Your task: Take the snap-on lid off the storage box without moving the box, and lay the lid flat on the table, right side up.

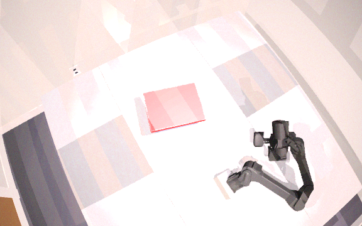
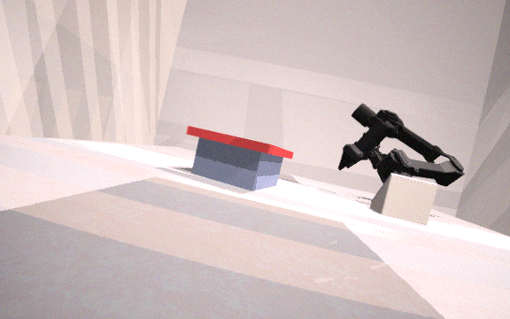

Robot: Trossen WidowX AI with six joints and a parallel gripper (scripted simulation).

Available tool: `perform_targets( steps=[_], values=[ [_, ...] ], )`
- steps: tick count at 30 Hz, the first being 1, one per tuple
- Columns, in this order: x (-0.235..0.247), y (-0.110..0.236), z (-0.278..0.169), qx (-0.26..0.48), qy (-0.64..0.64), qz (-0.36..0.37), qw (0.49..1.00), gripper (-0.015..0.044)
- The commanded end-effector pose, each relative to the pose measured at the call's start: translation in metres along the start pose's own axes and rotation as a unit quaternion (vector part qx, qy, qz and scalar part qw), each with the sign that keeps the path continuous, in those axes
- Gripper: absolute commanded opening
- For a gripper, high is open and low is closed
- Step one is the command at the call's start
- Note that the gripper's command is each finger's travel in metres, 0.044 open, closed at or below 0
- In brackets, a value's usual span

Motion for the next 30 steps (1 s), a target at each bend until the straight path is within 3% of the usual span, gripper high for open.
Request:
perform_targets(
  steps=[1, 7, 13, 20, 30],
  values=[
    [0.002, 0.001, -0.001, 0.003, -0.004, 0.000, 1.000, 0.0374],
    [0.055, 0.019, -0.033, 0.069, -0.129, -0.002, 0.989, 0.0235],
    [0.039, 0.019, -0.048, 0.073, -0.130, -0.038, 0.988, 0.0235],
    [-0.010, 0.030, -0.109, 0.089, 0.032, -0.069, 0.993, 0.0235],
    [-0.072, 0.051, -0.146, 0.108, 0.133, -0.103, 0.980, 0.0235]
  ],
)
Point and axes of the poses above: the point midway between the two fingers, 35 mm back from their tips, its own y axis back along the fingers, its own x axis across the jaws, z = x × y, the point moved 3 cm from there along y, back along the fingers, and after that the axes turned 7 degrees about y, right-handed, at the moved point
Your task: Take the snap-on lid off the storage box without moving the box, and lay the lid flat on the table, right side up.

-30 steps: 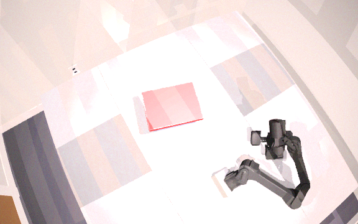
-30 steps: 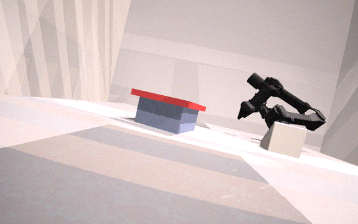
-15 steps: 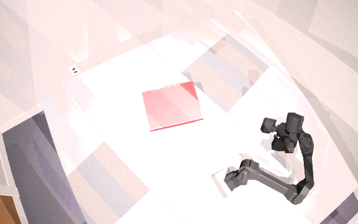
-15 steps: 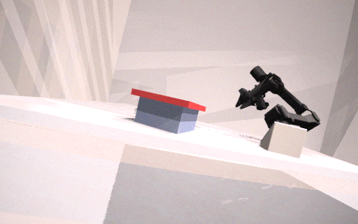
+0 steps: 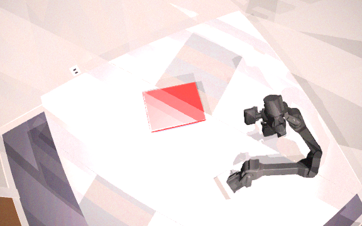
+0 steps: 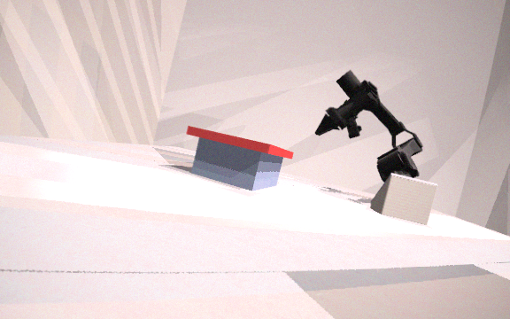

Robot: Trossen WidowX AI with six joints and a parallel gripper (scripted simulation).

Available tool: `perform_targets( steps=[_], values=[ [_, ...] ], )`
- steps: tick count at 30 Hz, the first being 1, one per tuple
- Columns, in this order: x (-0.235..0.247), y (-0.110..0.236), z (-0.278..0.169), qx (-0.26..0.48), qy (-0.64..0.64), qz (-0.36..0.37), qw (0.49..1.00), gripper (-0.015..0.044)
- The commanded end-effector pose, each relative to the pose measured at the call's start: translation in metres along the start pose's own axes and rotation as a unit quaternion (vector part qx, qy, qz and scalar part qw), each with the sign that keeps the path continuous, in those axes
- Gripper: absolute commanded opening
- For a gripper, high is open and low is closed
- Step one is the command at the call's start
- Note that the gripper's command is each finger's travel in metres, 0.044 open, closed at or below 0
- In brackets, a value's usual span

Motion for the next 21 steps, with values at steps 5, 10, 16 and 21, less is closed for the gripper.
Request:
perform_targets(
  steps=[5, 10, 16, 21],
  values=[
    [-0.061, 0.005, -0.044, 0.009, 0.147, -0.020, 0.989, 0.0235],
    [-0.119, 0.014, -0.066, 0.020, 0.273, -0.022, 0.962, 0.0235],
    [-0.181, 0.027, -0.070, 0.032, 0.372, -0.036, 0.927, 0.0235],
    [-0.231, 0.037, -0.067, 0.042, 0.467, -0.022, 0.883, 0.0235]
  ],
)
Point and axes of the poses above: the point midway between the two fingers, 35 mm back from their tips, its own y axis back along the fingers, its own x axis across the jaws, z = x × y, the point moved 3 cm from there along y, back along the fingers, and after that the axes turned 7 degrees about y, right-handed, at the moved point
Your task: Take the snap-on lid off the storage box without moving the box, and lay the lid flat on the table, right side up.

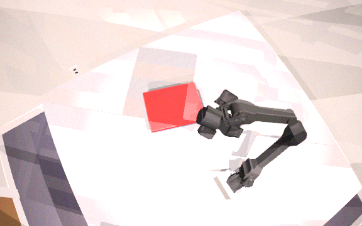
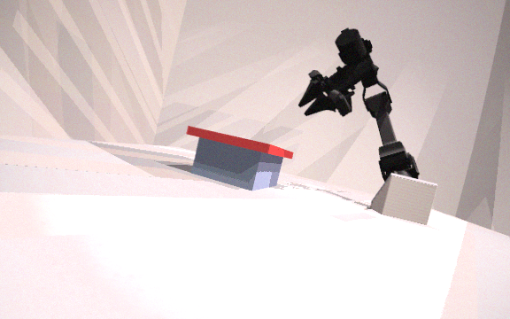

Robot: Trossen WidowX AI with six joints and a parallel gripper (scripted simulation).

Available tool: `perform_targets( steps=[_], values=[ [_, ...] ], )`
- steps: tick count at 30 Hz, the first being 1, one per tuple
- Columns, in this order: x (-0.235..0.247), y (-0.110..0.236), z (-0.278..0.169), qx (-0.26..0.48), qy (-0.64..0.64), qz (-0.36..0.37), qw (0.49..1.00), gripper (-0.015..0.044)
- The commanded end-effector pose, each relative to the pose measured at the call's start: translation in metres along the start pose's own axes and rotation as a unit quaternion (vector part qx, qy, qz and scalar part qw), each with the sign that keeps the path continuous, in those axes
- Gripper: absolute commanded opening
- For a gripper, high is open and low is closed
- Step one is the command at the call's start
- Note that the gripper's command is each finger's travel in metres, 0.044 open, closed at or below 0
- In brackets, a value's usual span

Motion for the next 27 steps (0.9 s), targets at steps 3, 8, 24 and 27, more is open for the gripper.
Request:
perform_targets(
  steps=[3, 8, 24, 27],
  values=[
    [-0.048, 0.008, -0.041, 0.002, 0.128, 0.017, 0.992, 0.0235],
    [-0.098, 0.015, -0.071, 0.001, 0.248, 0.048, 0.967, 0.0235],
    [-0.113, 0.016, -0.077, 0.001, 0.275, 0.052, 0.960, 0.0235],
    [-0.114, 0.015, -0.077, 0.006, 0.197, 0.052, 0.979, 0.0235]
  ],
)
Point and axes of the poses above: the point midway between the two fingers, 35 mm back from their tips, its own y axis back along the fingers, its own x axis across the jaws, z = x × y, the point moved 3 cm from there along y, back along the fingers, and after that the axes turned 7 degrees about y, right-handed, at the moved point
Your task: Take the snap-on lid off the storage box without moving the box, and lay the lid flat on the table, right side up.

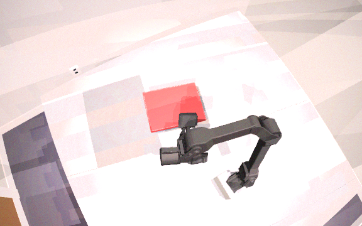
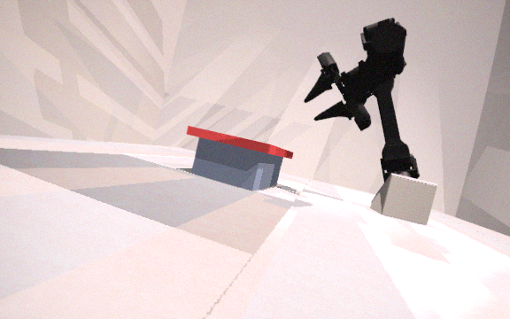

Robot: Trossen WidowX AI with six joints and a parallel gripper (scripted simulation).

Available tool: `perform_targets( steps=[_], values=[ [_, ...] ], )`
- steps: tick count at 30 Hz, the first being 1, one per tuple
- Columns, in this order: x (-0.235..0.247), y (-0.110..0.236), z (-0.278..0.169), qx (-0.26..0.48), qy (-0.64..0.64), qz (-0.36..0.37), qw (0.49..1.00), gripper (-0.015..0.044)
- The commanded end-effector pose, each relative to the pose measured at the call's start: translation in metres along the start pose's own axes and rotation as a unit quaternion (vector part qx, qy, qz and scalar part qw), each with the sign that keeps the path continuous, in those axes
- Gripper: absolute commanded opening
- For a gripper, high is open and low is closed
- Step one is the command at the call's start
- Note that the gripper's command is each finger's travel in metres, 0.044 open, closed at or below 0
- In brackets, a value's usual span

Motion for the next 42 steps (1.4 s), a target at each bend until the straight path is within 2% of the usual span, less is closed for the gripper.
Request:
perform_targets(
  steps=[1, 4, 7, 14, 27, 42],
  values=[
    [-0.003, -0.002, -0.003, 0.002, -0.112, -0.001, 0.994, 0.0235],
    [-0.006, -0.004, -0.003, 0.004, -0.270, -0.002, 0.963, 0.0235],
    [-0.009, -0.007, -0.004, 0.005, -0.421, -0.003, 0.907, 0.0235],
    [-0.015, -0.012, -0.004, 0.008, -0.712, -0.008, 0.702, 0.0235],
    [-0.021, -0.018, -0.004, 0.008, -0.906, -0.013, 0.424, 0.0235],
    [-0.028, -0.024, -0.004, 0.004, -0.999, -0.020, 0.045, 0.0235]
  ],
)
Point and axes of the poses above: the point midway between the two fingers, 35 mm back from their tips, its own y axis back along the fingers, its own x axis across the jaws, z = x × y, the point moved 3 cm from there along y, back along the fingers, and after that the axes turned 7 degrees about y, right-handed, at the moved point
